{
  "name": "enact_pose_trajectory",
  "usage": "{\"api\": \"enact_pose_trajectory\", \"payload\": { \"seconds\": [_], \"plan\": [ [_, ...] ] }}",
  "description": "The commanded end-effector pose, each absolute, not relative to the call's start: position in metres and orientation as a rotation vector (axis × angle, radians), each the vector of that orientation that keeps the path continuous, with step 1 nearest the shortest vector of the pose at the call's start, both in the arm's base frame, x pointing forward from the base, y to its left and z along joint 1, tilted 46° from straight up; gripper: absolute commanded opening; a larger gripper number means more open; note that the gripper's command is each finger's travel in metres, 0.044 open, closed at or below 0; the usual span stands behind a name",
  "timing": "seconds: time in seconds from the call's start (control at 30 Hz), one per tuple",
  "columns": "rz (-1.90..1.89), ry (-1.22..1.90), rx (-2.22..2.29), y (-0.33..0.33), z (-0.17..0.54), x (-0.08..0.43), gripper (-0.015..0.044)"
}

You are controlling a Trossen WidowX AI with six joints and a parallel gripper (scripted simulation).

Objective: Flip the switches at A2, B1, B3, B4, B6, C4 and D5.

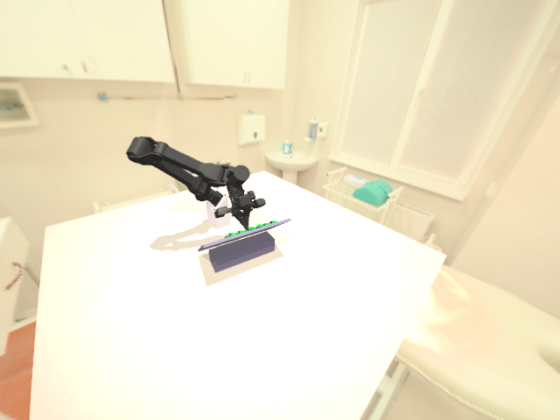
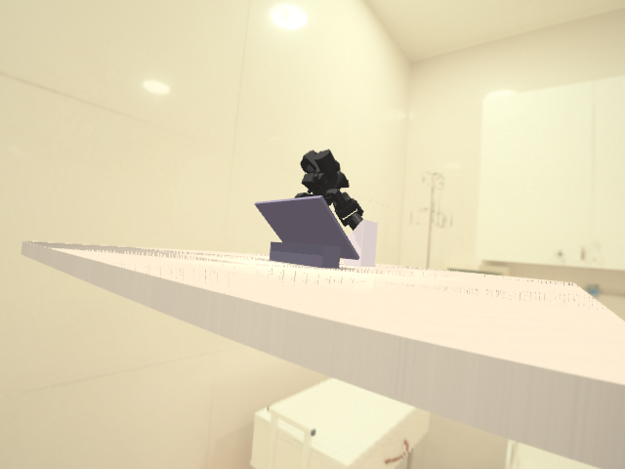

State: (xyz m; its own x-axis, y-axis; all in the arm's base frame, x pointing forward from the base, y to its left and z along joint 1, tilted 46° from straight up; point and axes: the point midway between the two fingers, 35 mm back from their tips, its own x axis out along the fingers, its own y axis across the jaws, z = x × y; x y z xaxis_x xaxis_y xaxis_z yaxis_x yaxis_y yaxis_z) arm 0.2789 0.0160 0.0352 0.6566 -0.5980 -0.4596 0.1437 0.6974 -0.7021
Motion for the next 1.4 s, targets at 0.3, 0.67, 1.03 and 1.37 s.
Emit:
{"api": "enact_pose_trajectory", "payload": {
  "seconds": [0.3, 0.67, 1.03, 1.37],
  "plan": [
    [-0.443, 0.722, -0.685, 0.054, 0.063, 0.235, 0.0000],
    [-0.442, 0.728, -0.685, 0.026, 0.093, 0.231, 0.0000],
    [-0.452, 0.745, -0.683, -0.008, 0.096, 0.246, 0.0000],
    [-0.455, 0.743, -0.686, -0.018, 0.090, 0.257, 0.0000]
  ]
}}
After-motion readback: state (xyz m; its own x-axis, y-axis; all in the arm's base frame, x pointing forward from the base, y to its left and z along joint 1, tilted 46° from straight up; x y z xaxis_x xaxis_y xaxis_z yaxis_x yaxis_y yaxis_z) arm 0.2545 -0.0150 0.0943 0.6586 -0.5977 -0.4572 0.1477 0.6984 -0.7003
